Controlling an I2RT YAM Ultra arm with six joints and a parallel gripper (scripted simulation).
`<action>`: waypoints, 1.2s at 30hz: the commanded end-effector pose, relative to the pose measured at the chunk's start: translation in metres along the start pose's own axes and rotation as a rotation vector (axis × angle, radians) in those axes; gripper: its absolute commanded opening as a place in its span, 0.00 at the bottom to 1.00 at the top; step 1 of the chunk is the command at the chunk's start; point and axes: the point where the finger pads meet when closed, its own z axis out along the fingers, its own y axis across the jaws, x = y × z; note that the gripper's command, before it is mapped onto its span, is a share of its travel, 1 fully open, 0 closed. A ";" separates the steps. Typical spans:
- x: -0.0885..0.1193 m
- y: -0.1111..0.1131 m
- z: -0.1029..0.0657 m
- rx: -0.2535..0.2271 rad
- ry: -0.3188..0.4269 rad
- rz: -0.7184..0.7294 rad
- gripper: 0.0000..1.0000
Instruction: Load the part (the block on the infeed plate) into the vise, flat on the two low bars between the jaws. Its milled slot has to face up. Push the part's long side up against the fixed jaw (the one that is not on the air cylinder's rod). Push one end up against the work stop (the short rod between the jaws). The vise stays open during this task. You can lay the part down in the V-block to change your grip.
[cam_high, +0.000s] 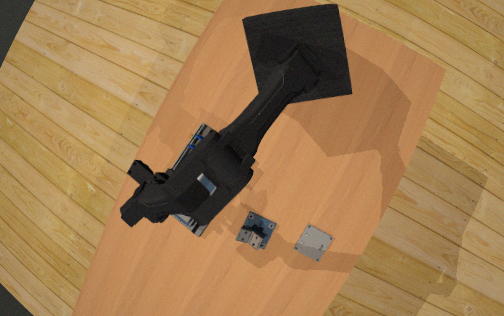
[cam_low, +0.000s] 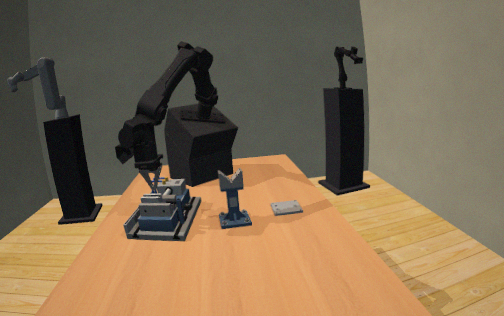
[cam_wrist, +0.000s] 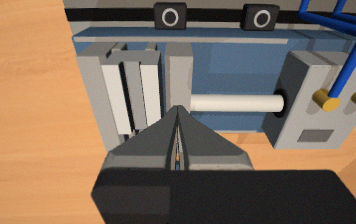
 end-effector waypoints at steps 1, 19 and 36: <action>-0.009 0.003 0.000 -0.014 -0.021 0.013 0.00; -0.003 0.004 -0.004 -0.015 -0.020 0.007 0.00; -0.003 0.004 -0.004 -0.015 -0.020 0.007 0.00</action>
